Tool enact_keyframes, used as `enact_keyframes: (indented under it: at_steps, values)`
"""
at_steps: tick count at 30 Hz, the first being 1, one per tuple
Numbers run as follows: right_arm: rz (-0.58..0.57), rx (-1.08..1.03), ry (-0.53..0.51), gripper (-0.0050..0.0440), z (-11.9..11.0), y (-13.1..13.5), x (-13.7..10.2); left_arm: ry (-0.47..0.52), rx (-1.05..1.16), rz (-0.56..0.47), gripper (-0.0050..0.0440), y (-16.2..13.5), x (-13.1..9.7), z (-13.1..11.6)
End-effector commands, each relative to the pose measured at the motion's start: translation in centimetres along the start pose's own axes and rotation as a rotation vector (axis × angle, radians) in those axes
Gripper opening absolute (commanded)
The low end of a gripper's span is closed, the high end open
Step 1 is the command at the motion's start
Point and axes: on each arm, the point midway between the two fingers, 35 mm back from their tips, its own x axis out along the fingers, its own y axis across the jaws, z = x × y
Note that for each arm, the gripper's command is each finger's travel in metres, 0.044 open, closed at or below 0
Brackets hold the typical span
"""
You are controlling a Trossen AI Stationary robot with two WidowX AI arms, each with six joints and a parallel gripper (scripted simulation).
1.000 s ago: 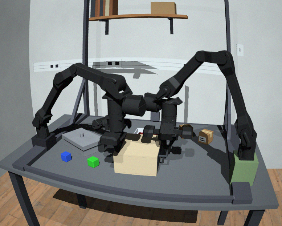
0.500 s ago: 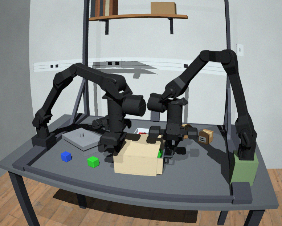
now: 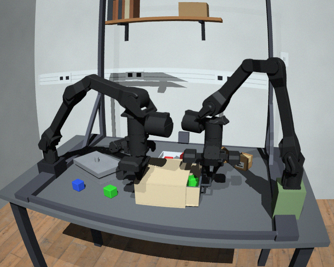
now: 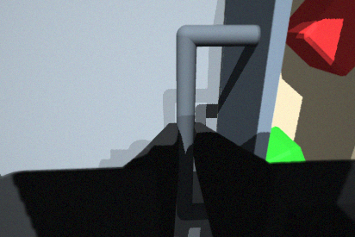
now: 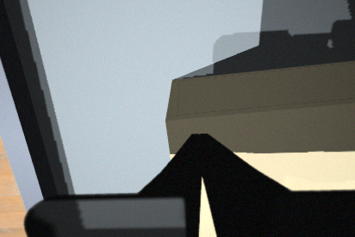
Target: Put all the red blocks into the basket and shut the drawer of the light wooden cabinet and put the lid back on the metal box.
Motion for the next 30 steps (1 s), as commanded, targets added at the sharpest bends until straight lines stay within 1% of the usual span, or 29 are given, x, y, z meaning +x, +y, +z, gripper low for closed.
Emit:
enact_keyframes:
  at_steps: [1, 10, 11, 13, 14, 16, 27, 28, 30]
  values:
    - [-0.017, 0.004, -0.087, -0.0050, 0.8, -0.1, 3.5, 0.019, 0.005, -0.033, -0.0050, 0.4, -1.0, -0.5]
    - [-0.017, 0.004, -0.087, -0.0050, 0.8, -0.1, 3.5, 0.015, 0.004, -0.037, -0.0050, 1.8, -1.0, -0.4]
    - [-0.017, 0.004, -0.087, -0.0050, 0.8, -0.1, 3.5, 0.018, 0.005, -0.043, -0.0050, 1.3, -1.2, -0.5]
    - [-0.017, 0.004, -0.087, -0.0050, 0.8, -0.1, 3.5, 0.018, 0.005, -0.043, -0.0050, 1.3, -1.2, -0.5]
    - [-0.017, 0.004, -0.087, -0.0050, 0.8, -0.1, 3.5, 0.016, 0.004, -0.038, -0.0050, 2.1, -1.0, -0.4]
    - [-0.017, 0.004, -0.087, -0.0050, 0.8, -0.1, 3.5, 0.015, 0.005, -0.033, -0.0050, 2.6, -1.0, -0.3]
    - [-0.017, 0.004, -0.087, -0.0050, 0.8, -0.1, 3.5, 0.019, 0.004, -0.038, -0.0050, 4.2, -1.0, -0.5]
    - [-0.017, 0.004, -0.087, -0.0050, 0.8, -0.1, 3.5, 0.022, 0.005, -0.044, -0.0050, 3.8, -1.2, -0.6]
    - [-0.017, 0.004, -0.087, -0.0050, 0.8, -0.1, 3.5, 0.022, 0.005, -0.044, -0.0050, 3.8, -1.2, -0.6]
